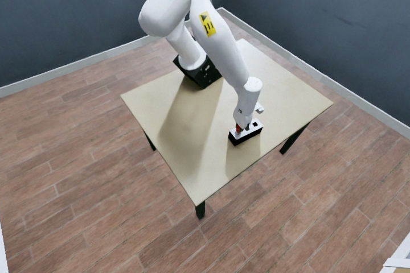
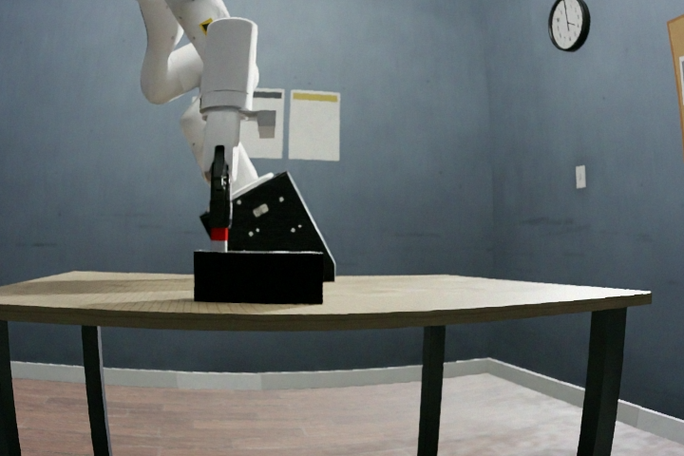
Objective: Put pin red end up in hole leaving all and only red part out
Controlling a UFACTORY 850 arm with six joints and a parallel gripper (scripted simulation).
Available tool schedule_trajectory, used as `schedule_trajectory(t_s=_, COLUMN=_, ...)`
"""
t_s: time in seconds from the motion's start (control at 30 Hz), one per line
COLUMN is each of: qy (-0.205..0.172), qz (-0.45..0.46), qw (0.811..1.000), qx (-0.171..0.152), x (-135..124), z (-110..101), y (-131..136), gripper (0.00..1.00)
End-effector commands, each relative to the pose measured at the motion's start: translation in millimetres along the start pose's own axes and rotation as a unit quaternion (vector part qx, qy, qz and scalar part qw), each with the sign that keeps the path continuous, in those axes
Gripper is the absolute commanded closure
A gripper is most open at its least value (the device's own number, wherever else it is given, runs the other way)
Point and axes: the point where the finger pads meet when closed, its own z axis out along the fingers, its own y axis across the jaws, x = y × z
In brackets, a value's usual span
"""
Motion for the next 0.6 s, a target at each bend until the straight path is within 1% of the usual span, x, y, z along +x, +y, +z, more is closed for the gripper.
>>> schedule_trajectory(t_s=0.0, qy=-0.001, qz=0.000, qw=1.000, qx=-0.001, x=-0.5, z=-1.3, y=0.9, gripper=1.00)
schedule_trajectory(t_s=0.3, qy=-0.001, qz=0.000, qw=1.000, qx=-0.001, x=-0.5, z=-1.3, y=0.9, gripper=1.00)
schedule_trajectory(t_s=0.33, qy=-0.001, qz=0.000, qw=1.000, qx=-0.001, x=-0.4, z=-1.2, y=0.9, gripper=0.00)
schedule_trajectory(t_s=0.57, qy=-0.001, qz=0.000, qw=1.000, qx=-0.001, x=-0.4, z=-1.2, y=0.9, gripper=0.00)
